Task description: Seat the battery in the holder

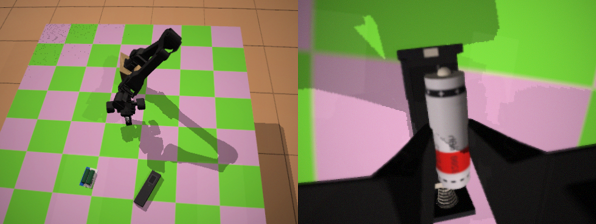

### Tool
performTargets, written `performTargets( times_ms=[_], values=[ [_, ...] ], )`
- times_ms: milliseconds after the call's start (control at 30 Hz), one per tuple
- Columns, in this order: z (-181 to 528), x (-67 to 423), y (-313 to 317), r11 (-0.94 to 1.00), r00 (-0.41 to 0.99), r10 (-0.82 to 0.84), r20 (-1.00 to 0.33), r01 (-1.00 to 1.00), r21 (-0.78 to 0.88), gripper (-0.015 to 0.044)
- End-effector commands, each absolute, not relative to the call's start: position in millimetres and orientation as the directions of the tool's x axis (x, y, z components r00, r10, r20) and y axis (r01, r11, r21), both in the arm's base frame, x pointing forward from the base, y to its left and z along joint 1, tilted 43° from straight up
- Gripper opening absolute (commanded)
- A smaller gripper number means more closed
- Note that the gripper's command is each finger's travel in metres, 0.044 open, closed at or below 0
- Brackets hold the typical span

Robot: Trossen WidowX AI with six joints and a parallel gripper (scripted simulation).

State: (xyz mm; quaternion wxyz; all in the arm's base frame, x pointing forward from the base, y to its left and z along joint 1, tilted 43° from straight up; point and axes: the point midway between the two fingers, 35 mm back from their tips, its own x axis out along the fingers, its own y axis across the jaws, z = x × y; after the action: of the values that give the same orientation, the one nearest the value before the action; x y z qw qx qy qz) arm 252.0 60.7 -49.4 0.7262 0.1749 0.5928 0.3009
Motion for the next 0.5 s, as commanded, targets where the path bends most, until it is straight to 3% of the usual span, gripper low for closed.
performTargets(
  times_ms=[0,467],
  values=[
    [-53.0,245.8,63.1,0.759,0.066,0.638,-0.767,-0.223,0.612,0.0060],
    [-50.8,246.4,65.4,0.761,-0.020,0.620,-0.784,-0.231,0.607,0.0060]
  ],
)
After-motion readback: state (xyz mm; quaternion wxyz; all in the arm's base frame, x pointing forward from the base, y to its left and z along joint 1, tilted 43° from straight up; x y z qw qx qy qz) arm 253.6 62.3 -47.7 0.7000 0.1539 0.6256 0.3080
